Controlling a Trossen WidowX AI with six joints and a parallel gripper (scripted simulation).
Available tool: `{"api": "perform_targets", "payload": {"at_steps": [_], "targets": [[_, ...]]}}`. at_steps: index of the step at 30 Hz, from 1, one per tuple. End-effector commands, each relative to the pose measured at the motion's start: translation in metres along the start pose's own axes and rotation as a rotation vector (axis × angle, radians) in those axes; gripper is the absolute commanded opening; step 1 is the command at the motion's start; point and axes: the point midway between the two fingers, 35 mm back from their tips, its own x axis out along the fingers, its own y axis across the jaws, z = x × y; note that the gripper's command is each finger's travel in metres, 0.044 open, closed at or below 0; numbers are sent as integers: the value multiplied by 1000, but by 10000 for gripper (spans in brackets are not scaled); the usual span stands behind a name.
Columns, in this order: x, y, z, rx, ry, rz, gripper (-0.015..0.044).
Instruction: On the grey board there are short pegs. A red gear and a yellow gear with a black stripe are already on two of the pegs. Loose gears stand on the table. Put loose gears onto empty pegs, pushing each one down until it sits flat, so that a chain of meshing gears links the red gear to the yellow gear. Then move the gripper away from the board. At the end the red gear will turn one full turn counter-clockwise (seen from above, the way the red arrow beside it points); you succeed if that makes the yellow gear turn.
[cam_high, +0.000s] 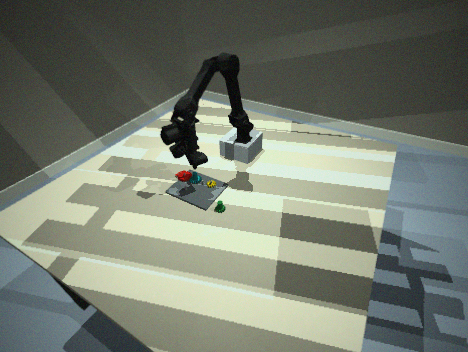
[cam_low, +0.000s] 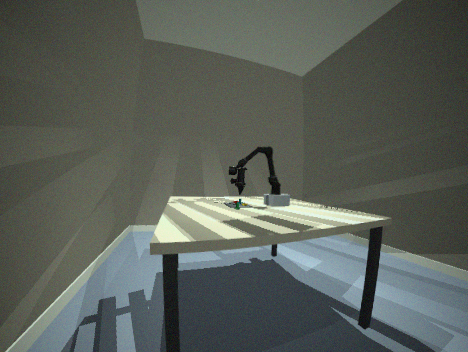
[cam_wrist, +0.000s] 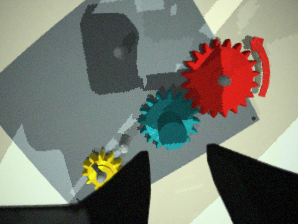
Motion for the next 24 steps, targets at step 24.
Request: {"api": "perform_targets", "payload": {"at_steps": [24], "targets": [[13, 207, -10, -778, 4, 20, 440]]}}
